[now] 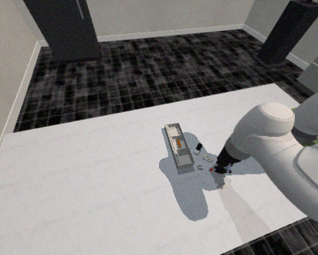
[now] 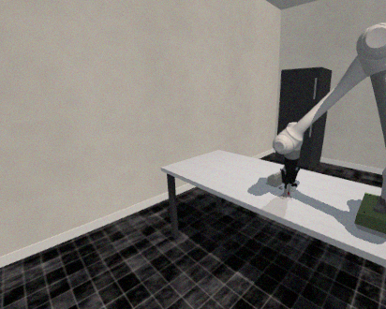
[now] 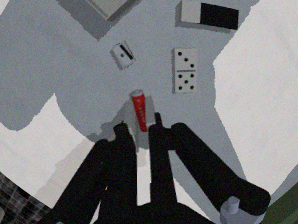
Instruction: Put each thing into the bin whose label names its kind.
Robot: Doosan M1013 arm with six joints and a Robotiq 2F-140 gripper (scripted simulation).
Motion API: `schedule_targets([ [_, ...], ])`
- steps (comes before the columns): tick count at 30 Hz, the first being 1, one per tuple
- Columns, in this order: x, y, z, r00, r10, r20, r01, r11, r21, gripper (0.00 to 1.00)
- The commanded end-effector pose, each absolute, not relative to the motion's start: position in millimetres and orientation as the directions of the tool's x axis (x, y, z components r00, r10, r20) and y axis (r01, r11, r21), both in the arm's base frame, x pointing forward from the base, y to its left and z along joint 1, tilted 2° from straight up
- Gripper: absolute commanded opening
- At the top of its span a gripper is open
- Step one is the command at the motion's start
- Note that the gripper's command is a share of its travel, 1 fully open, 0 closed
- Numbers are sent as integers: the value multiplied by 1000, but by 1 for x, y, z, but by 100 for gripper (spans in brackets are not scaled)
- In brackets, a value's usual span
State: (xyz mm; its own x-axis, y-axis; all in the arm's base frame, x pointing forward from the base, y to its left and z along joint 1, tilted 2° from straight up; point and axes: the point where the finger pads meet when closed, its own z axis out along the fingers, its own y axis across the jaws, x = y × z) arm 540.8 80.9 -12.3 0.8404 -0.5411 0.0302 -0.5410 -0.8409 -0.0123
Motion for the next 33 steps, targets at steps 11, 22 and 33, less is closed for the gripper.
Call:
schedule_targets([
  [11,541,81,-12,840,-541,30,-541,-841,-12,5],
  [22,541,81,-12,840,-541,30,-541,-841,-12,5],
  [33,540,81,14,840,-541,30,-541,-841,-12,5],
])
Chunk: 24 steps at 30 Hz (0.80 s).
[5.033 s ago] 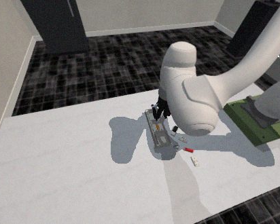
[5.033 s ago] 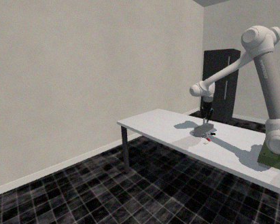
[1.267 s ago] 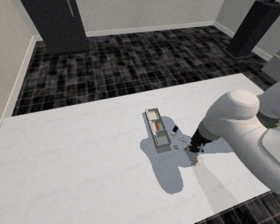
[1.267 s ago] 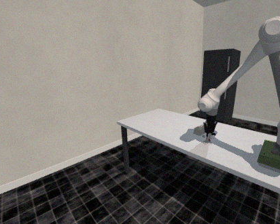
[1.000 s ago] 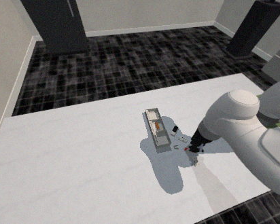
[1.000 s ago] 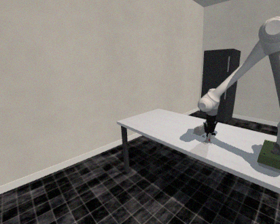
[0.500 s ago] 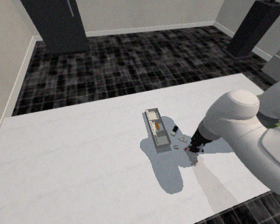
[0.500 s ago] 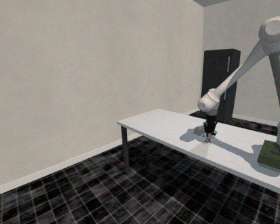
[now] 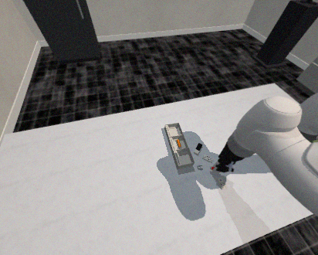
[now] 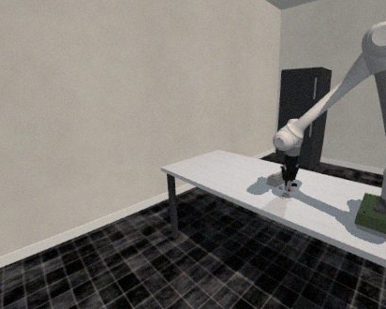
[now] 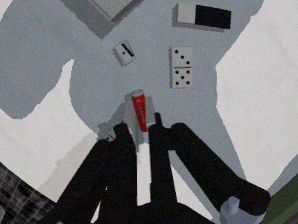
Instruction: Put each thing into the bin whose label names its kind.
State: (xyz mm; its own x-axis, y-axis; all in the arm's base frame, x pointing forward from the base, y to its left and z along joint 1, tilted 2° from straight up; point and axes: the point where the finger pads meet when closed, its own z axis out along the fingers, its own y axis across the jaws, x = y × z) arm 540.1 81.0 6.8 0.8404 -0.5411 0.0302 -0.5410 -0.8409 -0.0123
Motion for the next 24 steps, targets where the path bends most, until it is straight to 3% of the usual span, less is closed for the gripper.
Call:
schedule_targets([
  [1,540,81,18,840,-541,30,-541,-841,-12,5],
  [10,539,81,48,840,-541,30,-541,-841,-12,5],
  [24,539,81,54,840,-541,30,-541,-841,-12,5],
])
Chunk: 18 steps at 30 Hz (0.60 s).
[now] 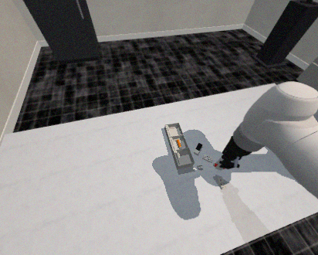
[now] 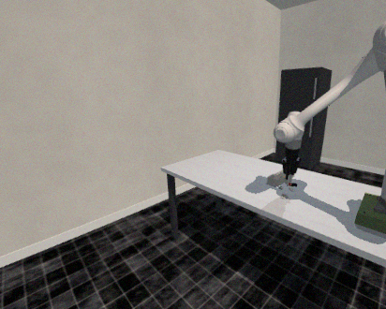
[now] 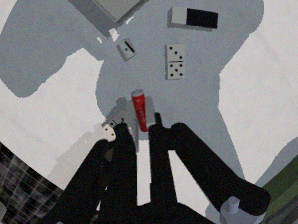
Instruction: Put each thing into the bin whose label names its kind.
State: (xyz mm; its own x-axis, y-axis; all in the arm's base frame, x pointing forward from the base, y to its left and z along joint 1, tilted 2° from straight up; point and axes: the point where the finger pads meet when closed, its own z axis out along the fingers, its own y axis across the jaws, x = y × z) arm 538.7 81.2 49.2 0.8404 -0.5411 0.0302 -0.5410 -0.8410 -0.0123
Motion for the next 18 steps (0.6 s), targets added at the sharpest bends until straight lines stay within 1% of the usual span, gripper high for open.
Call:
schedule_targets([
  [1,539,81,54,840,-541,30,-541,-841,-12,5],
  [5,542,76,54,840,-541,30,-541,-841,-12,5],
  [18,585,11,56,840,-541,30,-541,-841,-12,5],
])
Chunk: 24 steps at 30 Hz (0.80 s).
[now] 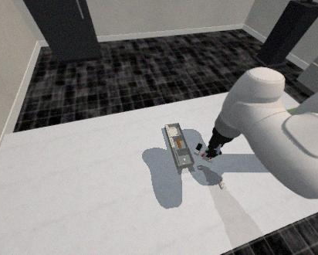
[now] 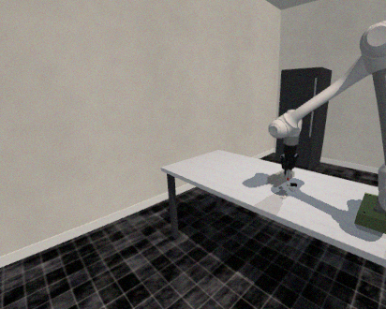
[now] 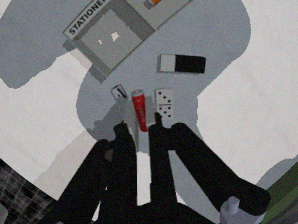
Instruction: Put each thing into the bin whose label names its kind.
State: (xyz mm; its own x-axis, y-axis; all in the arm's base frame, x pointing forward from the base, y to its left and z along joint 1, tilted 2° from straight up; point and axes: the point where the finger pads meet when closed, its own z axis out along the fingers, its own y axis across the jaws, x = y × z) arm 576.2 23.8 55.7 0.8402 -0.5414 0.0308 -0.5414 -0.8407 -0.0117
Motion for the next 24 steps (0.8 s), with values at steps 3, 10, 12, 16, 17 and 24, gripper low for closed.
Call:
schedule_targets([
  [3,592,1,56,840,-541,30,-541,-841,-12,5],
  [10,611,-29,57,840,-541,30,-541,-841,-12,5],
  [12,616,-35,57,812,-582,29,-582,-813,-14,5],
  [16,629,-55,58,704,-710,27,-710,-704,-19,5],
  [17,632,-60,58,675,-737,26,-737,-675,-20,5],
  [24,649,-85,59,484,-875,19,-874,-485,-27,5],
])
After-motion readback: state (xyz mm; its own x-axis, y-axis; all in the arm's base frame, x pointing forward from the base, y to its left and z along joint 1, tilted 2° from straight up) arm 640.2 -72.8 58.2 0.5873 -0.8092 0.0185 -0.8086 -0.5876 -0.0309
